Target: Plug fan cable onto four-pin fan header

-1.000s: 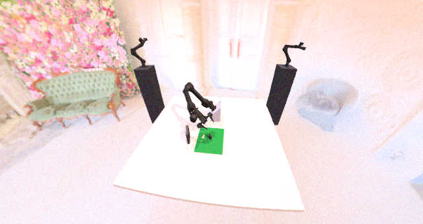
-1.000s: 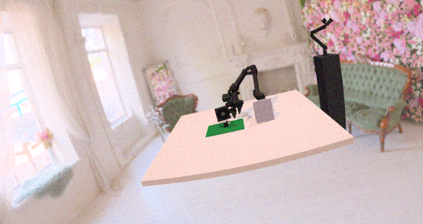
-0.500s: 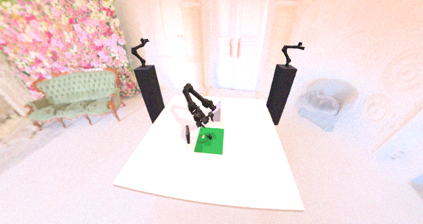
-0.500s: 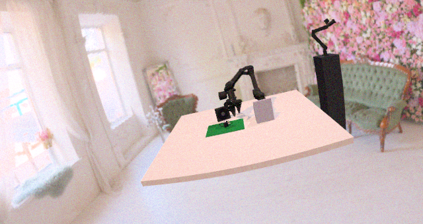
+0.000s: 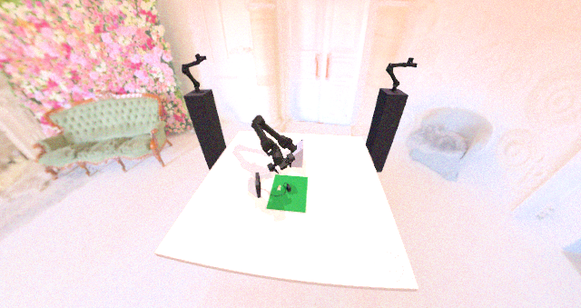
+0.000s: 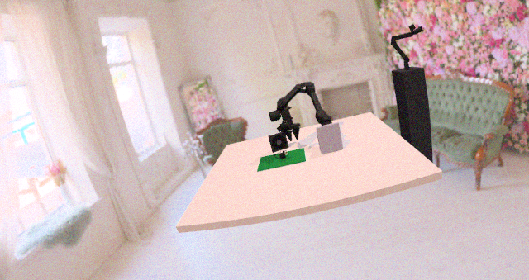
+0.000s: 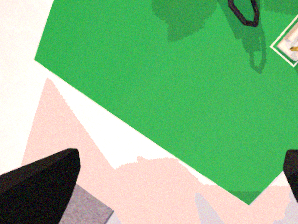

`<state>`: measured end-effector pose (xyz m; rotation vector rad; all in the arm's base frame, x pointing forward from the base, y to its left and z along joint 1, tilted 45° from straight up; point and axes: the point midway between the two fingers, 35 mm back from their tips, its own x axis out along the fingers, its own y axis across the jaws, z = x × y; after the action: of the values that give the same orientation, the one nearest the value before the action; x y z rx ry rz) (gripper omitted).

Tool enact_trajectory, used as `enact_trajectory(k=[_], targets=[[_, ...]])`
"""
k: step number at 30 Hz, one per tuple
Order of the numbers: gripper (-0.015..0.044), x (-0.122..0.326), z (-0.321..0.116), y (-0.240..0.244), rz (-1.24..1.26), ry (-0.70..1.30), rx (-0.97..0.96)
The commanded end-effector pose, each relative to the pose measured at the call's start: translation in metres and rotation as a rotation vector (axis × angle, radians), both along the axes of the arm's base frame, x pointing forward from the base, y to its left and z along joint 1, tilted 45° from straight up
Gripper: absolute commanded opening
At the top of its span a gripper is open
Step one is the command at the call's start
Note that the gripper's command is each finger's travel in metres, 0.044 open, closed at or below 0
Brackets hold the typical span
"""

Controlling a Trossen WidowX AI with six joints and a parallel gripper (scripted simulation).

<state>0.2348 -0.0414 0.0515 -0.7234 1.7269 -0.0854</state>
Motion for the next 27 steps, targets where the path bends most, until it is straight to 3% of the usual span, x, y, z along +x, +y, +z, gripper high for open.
enact_trajectory(k=[1, 11, 17, 27], targets=[[0.044, 0.007, 0.009, 0.004, 0.008, -0.012, -0.08], [0.044, 0.021, 0.029, 0.015, 0.048, -0.051, -0.253], [0.044, 0.017, 0.023, 0.013, 0.042, -0.032, -0.217], [0.044, 0.092, 0.02, 0.071, 0.14, 0.017, -0.232]])
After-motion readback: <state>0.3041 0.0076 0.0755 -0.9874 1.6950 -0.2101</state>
